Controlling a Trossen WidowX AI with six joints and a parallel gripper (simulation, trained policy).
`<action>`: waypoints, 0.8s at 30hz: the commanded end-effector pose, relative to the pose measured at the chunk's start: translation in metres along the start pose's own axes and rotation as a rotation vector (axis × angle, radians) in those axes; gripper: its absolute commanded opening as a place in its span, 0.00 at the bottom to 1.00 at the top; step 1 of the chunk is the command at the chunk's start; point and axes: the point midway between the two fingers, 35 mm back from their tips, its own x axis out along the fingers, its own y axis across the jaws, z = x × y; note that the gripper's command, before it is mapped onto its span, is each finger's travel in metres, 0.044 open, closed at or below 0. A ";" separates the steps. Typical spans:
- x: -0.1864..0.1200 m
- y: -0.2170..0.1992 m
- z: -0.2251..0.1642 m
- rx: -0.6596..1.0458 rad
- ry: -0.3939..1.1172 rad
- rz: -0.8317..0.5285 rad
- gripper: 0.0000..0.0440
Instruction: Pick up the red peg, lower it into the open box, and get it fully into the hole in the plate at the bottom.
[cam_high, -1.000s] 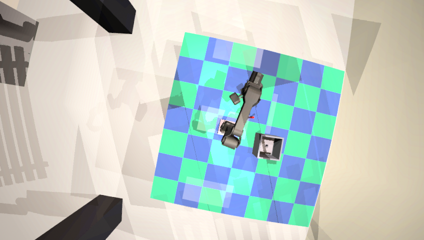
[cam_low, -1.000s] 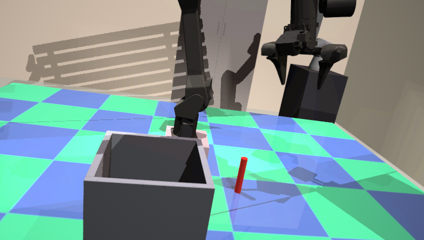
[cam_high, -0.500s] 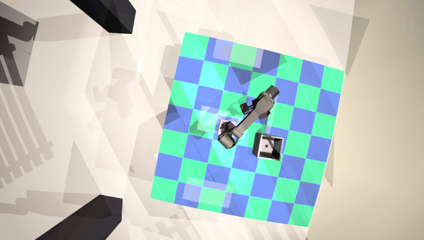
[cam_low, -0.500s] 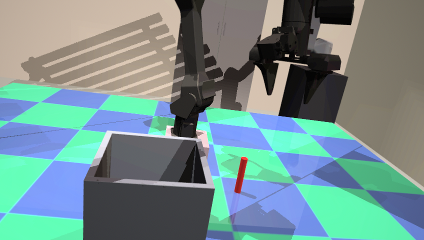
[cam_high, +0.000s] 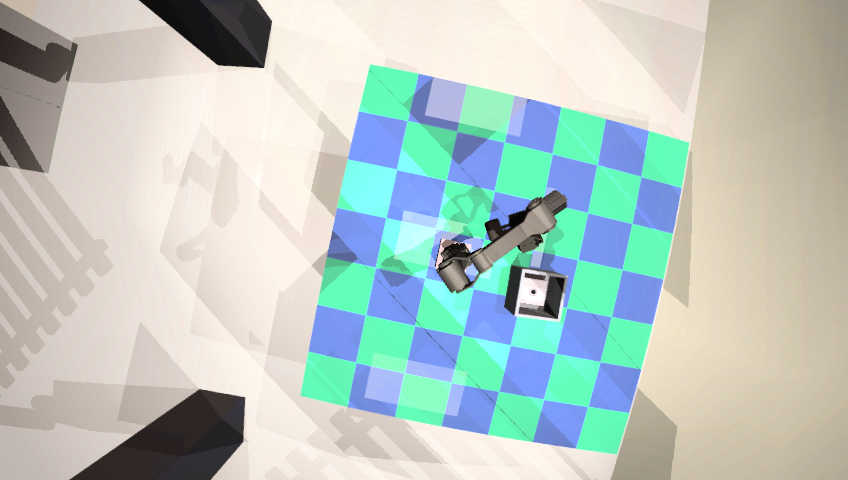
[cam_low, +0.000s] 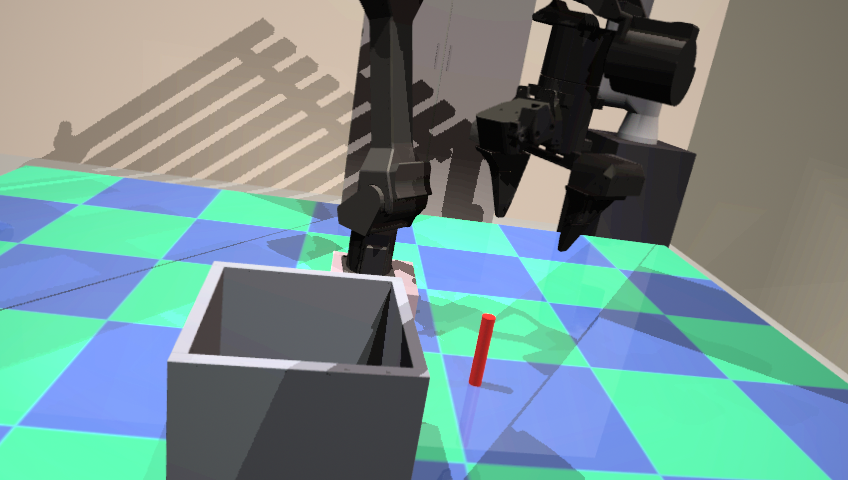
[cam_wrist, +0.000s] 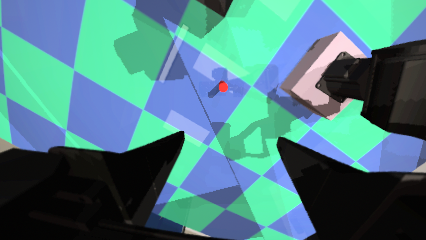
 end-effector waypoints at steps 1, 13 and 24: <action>0.014 -0.001 0.007 0.021 0.006 -0.040 1.00; 0.064 0.002 0.019 0.082 0.028 -0.084 1.00; 0.105 0.001 0.029 0.138 0.032 -0.082 0.99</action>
